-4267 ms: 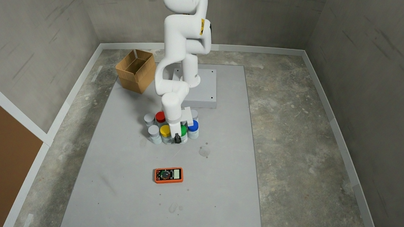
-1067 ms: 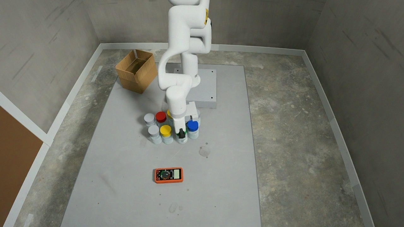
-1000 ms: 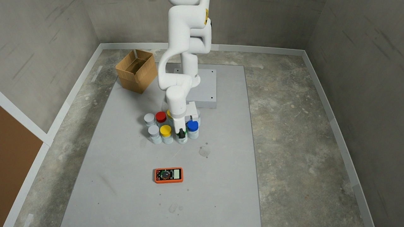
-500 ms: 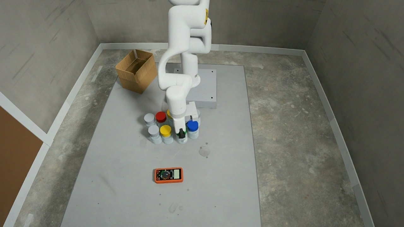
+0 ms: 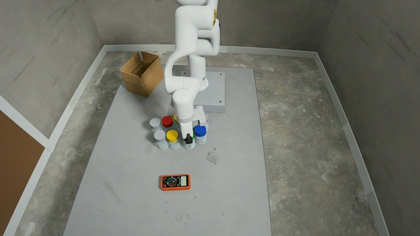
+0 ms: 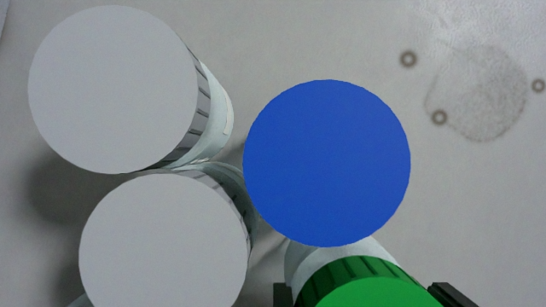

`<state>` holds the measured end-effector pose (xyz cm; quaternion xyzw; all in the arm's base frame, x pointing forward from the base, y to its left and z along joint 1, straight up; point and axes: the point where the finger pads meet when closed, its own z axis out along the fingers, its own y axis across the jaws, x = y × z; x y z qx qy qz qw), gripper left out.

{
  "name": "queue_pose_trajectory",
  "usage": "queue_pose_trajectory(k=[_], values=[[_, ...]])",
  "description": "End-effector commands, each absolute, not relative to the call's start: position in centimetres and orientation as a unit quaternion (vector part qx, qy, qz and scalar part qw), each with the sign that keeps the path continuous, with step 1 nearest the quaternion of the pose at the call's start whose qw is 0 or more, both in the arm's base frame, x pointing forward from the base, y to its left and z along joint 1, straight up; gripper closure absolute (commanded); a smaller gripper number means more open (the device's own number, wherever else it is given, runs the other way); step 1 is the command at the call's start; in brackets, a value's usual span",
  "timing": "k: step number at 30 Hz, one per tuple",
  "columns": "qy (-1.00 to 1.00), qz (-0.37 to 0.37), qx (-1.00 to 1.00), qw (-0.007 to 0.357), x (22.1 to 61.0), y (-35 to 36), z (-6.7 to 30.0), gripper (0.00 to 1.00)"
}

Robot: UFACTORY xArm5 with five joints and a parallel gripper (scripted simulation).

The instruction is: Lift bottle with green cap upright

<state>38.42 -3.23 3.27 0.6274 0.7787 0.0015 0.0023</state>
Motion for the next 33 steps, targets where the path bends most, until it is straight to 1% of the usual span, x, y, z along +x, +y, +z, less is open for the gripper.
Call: queue_pose_trajectory(k=[1, 14, 33], values=[[0.779, 0.002, 0.627, 0.004, 38.5, -3.2, 3.4, 1.0], [0.779, 0.002, 0.627, 0.004, 38.5, -3.2, 3.8, 1.0], [0.779, 0.001, 0.627, 0.004, 38.5, -3.2, 6.0, 1.0]])
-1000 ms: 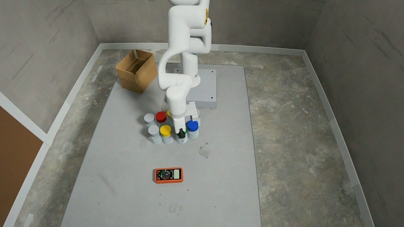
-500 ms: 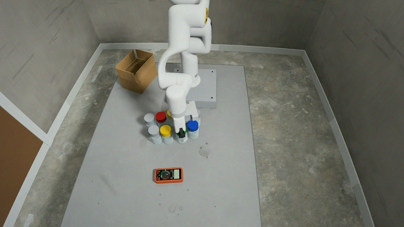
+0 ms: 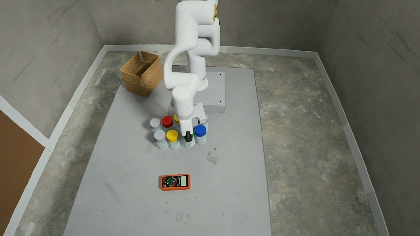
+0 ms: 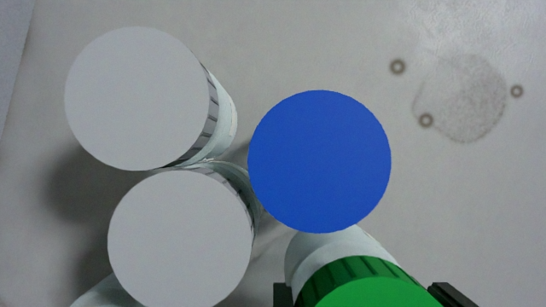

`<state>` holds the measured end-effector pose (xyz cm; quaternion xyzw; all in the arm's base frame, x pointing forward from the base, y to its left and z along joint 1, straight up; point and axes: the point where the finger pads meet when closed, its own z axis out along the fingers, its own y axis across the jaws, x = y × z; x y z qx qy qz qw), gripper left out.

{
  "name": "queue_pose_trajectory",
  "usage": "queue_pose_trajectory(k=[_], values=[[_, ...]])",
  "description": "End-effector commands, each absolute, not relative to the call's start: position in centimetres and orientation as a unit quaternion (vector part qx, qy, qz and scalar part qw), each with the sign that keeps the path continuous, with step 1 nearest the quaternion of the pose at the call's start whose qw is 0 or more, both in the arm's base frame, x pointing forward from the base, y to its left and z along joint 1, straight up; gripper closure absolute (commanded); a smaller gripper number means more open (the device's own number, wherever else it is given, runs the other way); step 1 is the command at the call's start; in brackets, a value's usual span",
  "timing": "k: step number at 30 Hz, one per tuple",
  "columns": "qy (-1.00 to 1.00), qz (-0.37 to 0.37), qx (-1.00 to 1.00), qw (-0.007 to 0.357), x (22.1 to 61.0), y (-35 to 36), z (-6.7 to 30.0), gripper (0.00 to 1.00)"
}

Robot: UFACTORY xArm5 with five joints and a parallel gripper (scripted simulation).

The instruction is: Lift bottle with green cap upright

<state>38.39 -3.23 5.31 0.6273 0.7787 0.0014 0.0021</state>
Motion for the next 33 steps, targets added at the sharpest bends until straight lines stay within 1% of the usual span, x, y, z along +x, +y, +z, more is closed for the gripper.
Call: queue_pose_trajectory(k=[1, 19, 33], values=[[0.779, 0.001, 0.627, 0.004, 38.5, -3.2, 6.1, 1.0], [0.779, 0.0, 0.627, 0.005, 38.5, -3.2, 8.3, 1.0], [0.779, 0.0, 0.627, 0.005, 38.5, -3.2, 9.2, 1.0]])
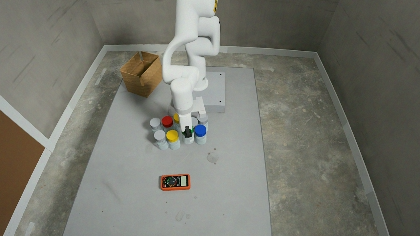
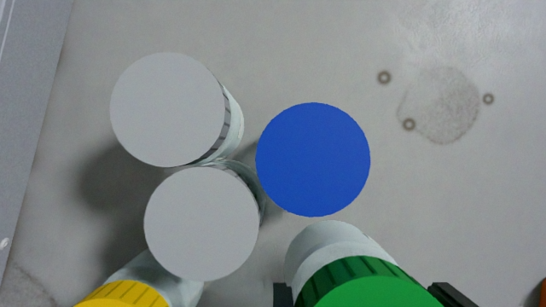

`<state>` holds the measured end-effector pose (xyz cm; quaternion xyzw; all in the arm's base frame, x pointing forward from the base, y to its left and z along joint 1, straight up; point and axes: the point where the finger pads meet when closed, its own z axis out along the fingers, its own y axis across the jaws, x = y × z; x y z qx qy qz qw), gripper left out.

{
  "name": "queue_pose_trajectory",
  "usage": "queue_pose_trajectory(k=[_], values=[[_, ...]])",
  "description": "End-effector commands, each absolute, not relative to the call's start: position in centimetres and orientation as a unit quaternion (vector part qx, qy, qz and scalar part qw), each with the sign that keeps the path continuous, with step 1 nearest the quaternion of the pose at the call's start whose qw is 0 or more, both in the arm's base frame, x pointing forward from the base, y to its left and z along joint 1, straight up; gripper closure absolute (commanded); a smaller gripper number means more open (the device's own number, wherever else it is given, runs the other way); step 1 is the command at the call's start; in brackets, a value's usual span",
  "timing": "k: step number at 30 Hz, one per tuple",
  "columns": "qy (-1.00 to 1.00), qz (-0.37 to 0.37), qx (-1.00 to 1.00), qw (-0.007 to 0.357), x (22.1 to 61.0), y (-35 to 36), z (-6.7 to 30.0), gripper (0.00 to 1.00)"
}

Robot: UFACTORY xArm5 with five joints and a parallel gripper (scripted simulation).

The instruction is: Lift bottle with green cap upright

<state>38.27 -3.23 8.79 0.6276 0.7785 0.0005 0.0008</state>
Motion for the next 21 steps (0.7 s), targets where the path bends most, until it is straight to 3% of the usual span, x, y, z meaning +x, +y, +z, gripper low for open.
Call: queue_pose_trajectory(k=[1, 21], values=[[0.779, 0.0, 0.627, 0.005, 38.47, -3.22, 9.25, 1.0], [0.779, 0.004, 0.627, 0.005, 38.64, -3.2, 9.3, 1.0]])
